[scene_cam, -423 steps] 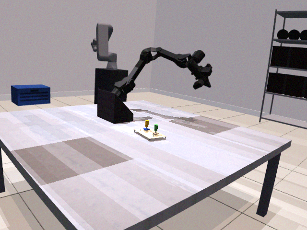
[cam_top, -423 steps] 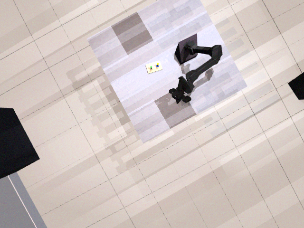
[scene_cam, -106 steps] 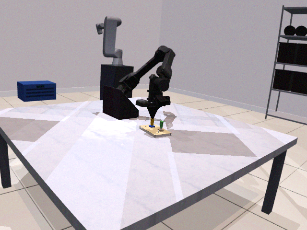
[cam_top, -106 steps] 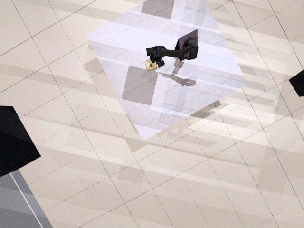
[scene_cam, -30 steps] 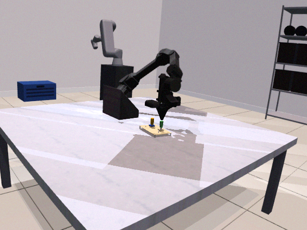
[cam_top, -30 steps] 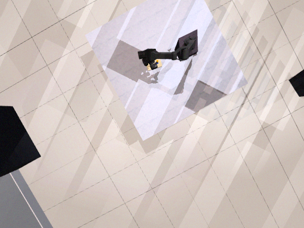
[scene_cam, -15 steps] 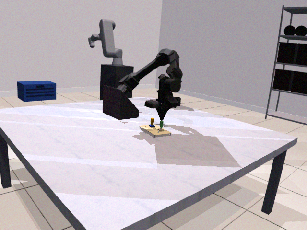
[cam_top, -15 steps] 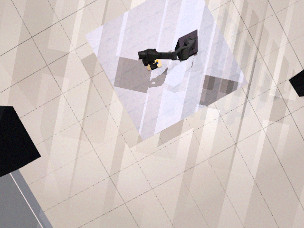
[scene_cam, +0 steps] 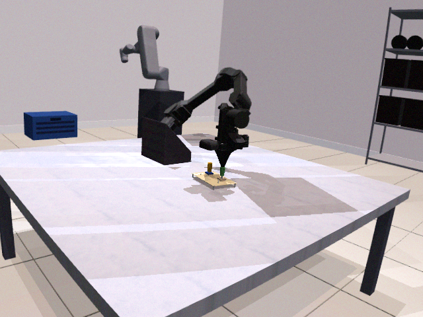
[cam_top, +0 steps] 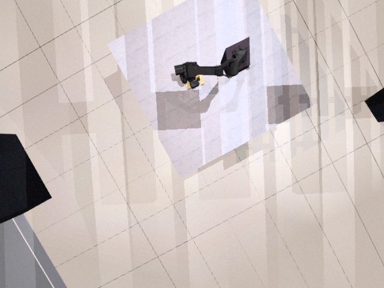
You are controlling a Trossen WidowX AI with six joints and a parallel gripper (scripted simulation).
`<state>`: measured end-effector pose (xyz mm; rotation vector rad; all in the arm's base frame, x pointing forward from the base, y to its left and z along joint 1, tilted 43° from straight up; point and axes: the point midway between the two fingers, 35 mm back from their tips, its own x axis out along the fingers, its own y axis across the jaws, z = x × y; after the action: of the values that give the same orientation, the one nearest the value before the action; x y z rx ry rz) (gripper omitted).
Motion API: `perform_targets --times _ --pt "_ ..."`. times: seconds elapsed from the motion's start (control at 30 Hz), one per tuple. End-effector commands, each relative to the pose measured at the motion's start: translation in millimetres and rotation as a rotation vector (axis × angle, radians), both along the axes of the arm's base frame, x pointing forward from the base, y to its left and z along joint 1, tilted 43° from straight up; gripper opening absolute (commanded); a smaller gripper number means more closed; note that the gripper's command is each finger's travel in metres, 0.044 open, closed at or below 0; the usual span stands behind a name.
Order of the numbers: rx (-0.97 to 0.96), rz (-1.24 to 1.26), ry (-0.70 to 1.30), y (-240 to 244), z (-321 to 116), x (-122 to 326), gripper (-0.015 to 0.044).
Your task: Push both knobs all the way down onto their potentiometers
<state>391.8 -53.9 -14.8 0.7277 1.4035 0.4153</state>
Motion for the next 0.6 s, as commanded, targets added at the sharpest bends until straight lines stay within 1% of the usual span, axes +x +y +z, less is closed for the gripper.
perform_targets --times 0.0,0.57 --pt "0.007 -0.004 0.002 0.7 0.2 0.0 0.0" --pt "0.007 -0.004 0.002 1.8 -0.9 0.2 0.0"
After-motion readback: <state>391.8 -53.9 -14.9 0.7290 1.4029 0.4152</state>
